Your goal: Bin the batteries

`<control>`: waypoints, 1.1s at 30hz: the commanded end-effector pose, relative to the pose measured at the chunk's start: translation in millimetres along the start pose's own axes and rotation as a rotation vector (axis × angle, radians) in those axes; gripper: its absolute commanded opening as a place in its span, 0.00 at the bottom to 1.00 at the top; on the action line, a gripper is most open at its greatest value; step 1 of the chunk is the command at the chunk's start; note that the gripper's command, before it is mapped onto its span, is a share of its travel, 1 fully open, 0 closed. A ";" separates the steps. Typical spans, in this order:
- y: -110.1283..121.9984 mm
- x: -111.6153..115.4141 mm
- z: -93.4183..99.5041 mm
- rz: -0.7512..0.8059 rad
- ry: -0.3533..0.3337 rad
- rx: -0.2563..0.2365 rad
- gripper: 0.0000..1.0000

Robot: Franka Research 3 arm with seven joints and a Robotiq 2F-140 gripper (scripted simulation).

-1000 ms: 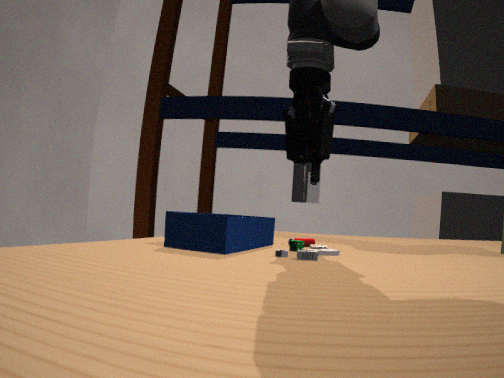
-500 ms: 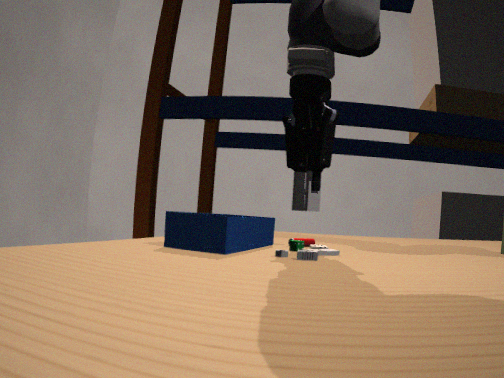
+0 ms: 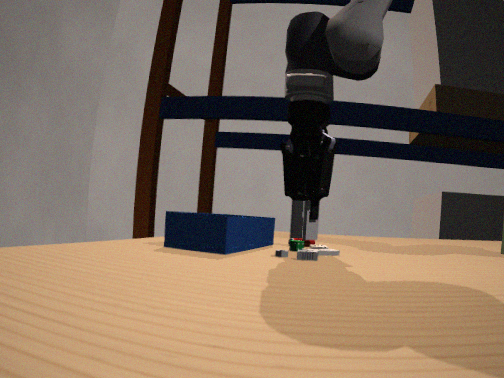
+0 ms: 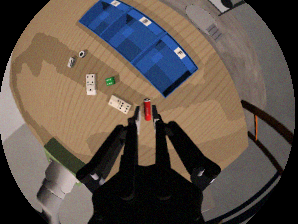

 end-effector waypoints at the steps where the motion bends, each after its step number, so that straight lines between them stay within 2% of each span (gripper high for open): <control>1: 7.3 -2.3 1.4 -0.020 0.003 0.020 0.17; 10: 5.8 -1.8 -10.7 -0.020 0.003 0.020 0.17; 27: 2.9 -0.7 -10.7 -0.020 0.003 0.020 0.17; 28: 2.9 -0.7 -10.7 -0.020 0.003 0.020 0.05; 33: 2.9 -0.7 -10.7 -0.020 0.003 0.020 0.05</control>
Point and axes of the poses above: the point where the finger pads meet when closed, its own z axis back along the fingers, its own y axis across the jaws, x = y × z, the point moved 3 cm from there along z, back along the fingers, and after that the axes turned 13 degrees about z, right-handed, at the moved point
